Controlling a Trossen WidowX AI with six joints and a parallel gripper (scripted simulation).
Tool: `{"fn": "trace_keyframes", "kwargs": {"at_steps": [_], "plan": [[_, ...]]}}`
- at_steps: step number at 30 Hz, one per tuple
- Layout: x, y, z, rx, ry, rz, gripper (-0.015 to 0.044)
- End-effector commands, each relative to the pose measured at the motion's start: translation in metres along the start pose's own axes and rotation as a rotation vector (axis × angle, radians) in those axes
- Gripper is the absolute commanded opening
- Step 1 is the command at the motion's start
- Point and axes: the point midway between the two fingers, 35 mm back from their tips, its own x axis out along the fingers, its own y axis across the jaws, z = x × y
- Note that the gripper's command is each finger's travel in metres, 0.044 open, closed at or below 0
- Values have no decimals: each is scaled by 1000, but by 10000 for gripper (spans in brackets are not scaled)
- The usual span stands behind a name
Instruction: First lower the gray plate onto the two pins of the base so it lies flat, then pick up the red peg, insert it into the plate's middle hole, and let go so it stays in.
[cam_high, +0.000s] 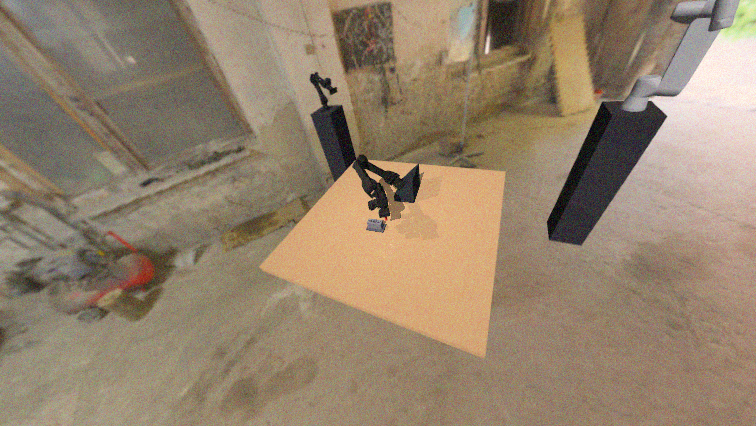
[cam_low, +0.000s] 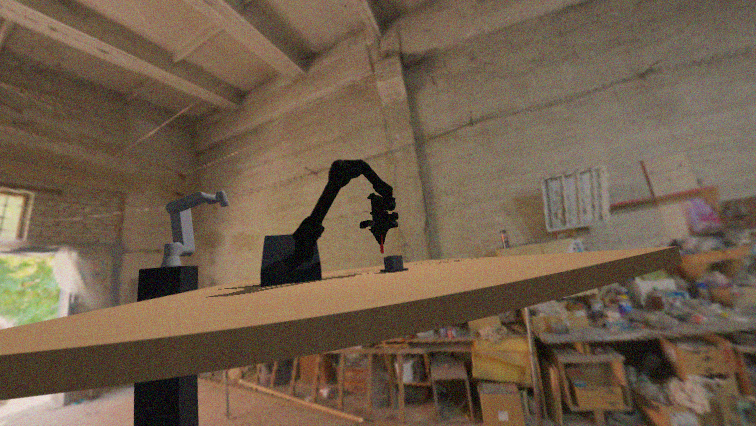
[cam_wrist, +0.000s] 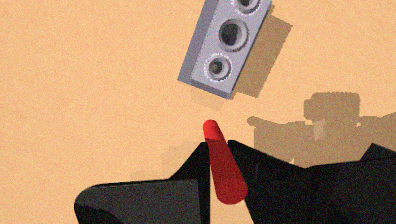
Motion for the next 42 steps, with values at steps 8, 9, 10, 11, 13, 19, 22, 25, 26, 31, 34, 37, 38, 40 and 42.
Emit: {"fn": "trace_keyframes", "kwargs": {"at_steps": [8, 9, 10, 11, 13, 19, 22, 25, 26, 31, 34, 37, 38, 40, 42], "plan": [[-1, -7, 34, 4, -12, -1, 0], [-1, -8, 37, 4, -13, -2, 0], [-1, -9, 40, 5, -14, -3, 0], [-1, -10, 43, 5, -15, -3, 0], [0, -12, 49, 6, -17, -5, 0], [0, -19, 67, 9, -24, -10, 0], [0, -22, 74, 10, -27, -13, 0], [0, -22, 74, 10, -27, -13, 0], [0, -22, 74, 10, -27, -13, 0], [0, -22, 74, 10, -27, -13, 0], [0, -22, 74, 10, -27, -13, 0], [0, -22, 74, 10, -27, -13, 0], [0, -22, 74, 10, -27, -13, 0], [0, -22, 74, 10, -27, -13, 0], [0, -21, 74, 12, -26, -12, 0]]}}
